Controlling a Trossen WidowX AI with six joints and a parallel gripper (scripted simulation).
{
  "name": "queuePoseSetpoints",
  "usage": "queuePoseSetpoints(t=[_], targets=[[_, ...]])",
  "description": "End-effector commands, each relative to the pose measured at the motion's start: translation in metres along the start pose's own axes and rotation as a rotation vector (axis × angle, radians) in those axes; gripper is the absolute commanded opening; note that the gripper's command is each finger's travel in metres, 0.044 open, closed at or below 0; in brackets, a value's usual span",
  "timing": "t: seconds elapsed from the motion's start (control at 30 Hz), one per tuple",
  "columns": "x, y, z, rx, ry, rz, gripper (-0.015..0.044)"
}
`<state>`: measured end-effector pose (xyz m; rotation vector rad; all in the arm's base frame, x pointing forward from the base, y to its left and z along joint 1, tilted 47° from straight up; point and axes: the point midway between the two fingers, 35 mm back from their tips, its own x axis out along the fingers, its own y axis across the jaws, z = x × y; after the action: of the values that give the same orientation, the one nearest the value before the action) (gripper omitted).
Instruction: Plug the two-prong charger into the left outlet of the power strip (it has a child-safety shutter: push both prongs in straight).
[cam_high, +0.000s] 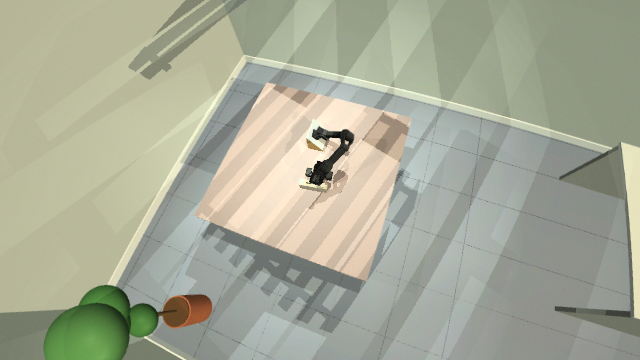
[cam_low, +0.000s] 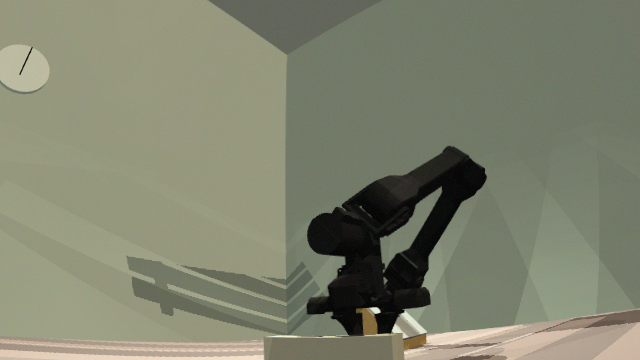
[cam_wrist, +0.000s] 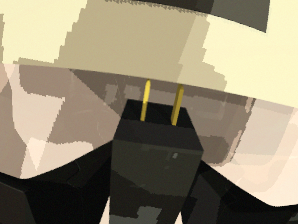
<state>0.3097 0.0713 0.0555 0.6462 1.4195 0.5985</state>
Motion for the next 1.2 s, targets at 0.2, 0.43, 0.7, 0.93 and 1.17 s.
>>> queuePoseSetpoints(t=[0.2,0.43,0.7,0.93,1.17], targets=[[-0.0007,0.0014,0.0027,-0.003,-0.002,0.006,0.0],[-0.0008,0.0014,0.0038,-0.003,-0.002,0.006,0.0],[-0.0009,0.0014,0.0049,-0.003,-0.002,0.006,0.0],[-0.0009,0.0014,0.0049,-0.003,-0.002,0.006,0.0],[-0.0007,0.0013,0.0049,-0.003,-0.002,0.006,0.0]])
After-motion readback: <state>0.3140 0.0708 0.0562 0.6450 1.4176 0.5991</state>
